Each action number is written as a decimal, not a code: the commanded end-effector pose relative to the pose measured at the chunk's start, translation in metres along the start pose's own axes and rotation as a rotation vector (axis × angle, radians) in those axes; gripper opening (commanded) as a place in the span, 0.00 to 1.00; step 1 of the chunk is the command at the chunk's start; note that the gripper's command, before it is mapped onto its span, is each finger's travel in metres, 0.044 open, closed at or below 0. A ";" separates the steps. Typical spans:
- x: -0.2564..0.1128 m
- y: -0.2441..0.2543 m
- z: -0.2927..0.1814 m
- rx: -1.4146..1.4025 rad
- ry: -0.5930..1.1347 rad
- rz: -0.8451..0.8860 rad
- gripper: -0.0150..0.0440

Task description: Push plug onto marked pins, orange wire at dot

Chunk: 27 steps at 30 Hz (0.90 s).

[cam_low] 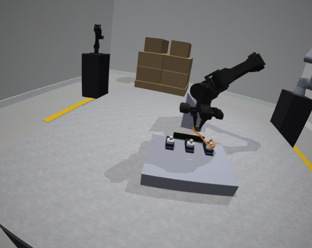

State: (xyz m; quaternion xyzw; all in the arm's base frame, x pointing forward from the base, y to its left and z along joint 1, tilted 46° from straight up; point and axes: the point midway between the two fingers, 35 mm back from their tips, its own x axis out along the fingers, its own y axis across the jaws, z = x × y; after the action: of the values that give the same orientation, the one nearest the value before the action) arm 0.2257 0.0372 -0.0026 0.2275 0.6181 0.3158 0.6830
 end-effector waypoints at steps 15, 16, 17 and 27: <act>0.001 0.001 0.034 -0.001 -0.005 0.003 0.25; 0.000 0.001 0.034 -0.001 -0.005 0.003 0.25; 0.000 0.001 0.034 -0.001 -0.005 0.003 0.25; 0.000 0.000 0.032 -0.001 -0.005 0.003 0.25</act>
State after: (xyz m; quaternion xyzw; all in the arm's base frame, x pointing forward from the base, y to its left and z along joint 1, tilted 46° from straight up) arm 0.2573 0.0400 0.0012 0.2279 0.6173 0.3158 0.6836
